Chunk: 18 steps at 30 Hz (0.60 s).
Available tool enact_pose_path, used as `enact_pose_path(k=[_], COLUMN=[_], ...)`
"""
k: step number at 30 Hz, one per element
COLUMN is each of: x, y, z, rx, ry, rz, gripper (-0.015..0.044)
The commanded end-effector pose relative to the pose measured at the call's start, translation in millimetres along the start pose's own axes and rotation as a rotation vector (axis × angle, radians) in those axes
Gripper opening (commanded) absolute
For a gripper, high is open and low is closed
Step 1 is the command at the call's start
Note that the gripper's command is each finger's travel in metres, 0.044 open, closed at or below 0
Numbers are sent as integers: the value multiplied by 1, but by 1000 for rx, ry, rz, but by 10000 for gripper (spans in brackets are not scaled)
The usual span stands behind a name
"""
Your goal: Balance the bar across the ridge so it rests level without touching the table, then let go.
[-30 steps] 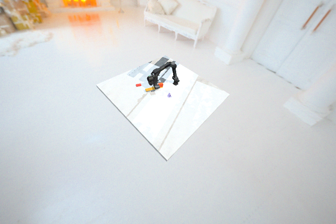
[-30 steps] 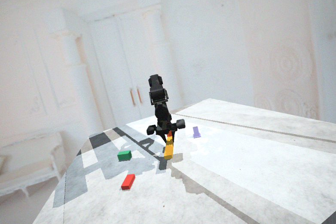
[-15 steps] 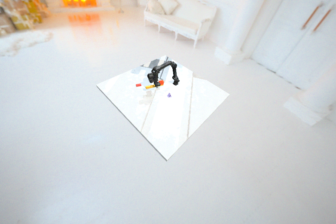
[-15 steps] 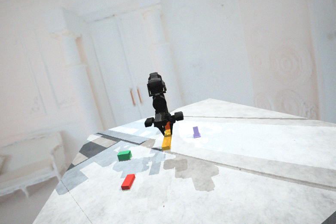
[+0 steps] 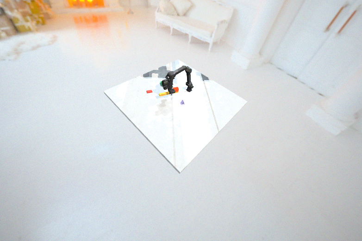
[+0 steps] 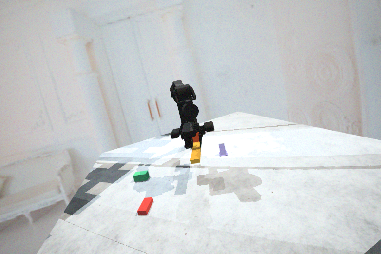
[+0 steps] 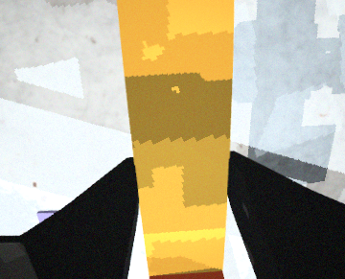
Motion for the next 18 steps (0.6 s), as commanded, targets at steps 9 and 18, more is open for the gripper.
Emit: enact_pose_path(k=[9, 18], x=[40, 68], y=[26, 48], z=[2, 2], rx=[1, 3], ry=[-1, -4], rz=[-2, -2], gripper=[0, 0])
Point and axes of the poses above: the point midway between the two fingers, 35 mm back from their tips, its own z axis back along the fingers, its own x axis across the jaws, y = z × x, the point moved 6 cm from there along z, back along the fingers, and after that the axes turned 2 degrees about z, right-handed, at the moved point
